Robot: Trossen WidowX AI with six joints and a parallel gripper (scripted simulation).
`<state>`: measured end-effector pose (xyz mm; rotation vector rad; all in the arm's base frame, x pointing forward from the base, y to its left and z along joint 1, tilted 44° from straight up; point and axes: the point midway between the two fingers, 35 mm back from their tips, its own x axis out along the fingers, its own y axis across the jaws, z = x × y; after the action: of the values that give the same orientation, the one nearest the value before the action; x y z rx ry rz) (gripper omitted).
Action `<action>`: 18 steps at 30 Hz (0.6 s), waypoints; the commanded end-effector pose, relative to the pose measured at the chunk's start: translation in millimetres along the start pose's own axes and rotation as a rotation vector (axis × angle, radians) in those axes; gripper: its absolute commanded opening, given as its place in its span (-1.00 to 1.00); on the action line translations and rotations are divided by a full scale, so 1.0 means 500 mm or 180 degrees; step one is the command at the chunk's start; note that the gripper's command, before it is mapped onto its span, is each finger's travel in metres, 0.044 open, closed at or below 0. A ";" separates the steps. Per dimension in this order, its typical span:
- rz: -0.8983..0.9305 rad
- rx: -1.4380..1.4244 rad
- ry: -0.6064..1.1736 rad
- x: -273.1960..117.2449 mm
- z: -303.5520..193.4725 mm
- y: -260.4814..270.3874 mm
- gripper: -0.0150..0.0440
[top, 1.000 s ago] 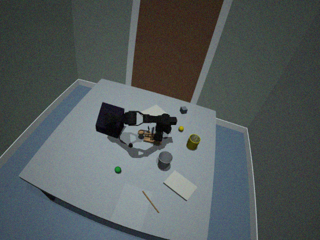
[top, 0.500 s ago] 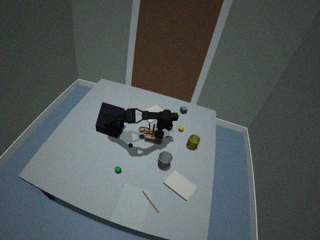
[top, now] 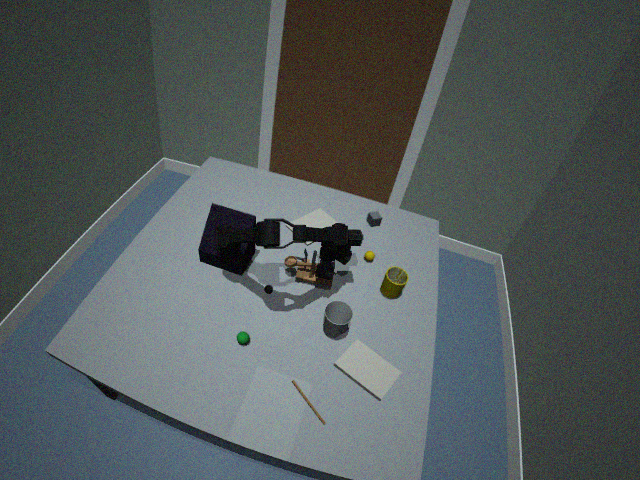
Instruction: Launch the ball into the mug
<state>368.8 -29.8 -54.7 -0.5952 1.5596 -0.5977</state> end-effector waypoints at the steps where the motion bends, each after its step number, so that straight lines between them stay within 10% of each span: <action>1: -0.0011 -0.0029 -0.0021 0.008 0.000 0.002 -0.49; 14: -0.0003 -0.0004 0.0000 0.026 -0.001 0.000 -0.49; 18: -0.0003 -0.0004 0.0000 0.026 -0.001 0.000 -0.14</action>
<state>367.1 -39.6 -64.6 -0.5969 1.5618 -0.5977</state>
